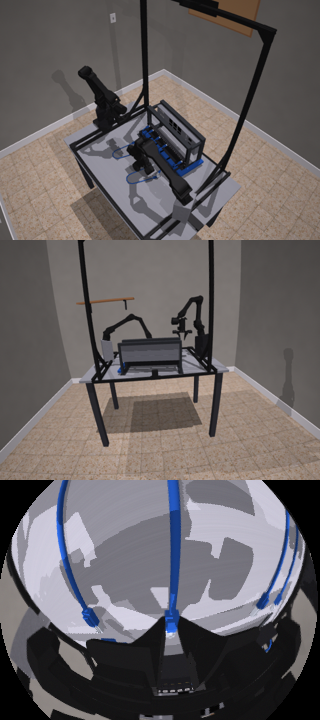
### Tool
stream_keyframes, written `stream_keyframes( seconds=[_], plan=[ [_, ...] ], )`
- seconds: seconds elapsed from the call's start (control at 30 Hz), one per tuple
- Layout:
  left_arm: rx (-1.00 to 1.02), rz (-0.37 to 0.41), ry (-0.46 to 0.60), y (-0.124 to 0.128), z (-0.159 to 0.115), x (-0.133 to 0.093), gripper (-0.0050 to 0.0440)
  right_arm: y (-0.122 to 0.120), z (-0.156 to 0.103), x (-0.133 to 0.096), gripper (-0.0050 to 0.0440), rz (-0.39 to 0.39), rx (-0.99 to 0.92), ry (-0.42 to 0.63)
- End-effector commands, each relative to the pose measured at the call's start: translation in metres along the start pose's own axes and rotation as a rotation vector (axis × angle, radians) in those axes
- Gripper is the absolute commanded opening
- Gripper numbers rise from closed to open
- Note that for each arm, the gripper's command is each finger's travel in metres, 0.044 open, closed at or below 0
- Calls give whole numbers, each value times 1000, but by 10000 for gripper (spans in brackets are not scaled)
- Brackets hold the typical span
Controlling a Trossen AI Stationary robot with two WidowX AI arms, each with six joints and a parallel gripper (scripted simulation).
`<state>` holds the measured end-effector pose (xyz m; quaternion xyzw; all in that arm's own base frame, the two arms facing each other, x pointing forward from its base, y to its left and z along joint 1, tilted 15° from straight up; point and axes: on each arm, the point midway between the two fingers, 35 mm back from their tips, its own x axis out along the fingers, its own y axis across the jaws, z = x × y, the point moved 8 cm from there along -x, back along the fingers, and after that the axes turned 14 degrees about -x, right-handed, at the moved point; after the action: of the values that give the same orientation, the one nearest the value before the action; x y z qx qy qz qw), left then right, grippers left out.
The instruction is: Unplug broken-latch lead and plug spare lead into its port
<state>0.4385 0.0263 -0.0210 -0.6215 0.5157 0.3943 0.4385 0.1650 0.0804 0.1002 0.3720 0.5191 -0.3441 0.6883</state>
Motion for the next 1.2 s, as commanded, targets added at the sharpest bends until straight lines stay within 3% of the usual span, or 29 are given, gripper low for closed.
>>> stream_keyframes(
  seconds=[0.0, 0.83, 0.87, 1.17],
  plan=[
    [0, 0, 0, 0, 0, 0, 54, 0, 0, 0, 176, 0, 0, 0],
    [0, 0, 0, 0, 0, 0, 54, 0, 0, 0, 176, 0, 0, 0],
    [0, 0, 0, 6, -25, -54, 54, 0, 0, 0, 176, 0, 0, 0],
    [0, 0, 0, 6, -25, -54, 54, 0, 0, 0, 176, 0, 0, 0]
  ],
)
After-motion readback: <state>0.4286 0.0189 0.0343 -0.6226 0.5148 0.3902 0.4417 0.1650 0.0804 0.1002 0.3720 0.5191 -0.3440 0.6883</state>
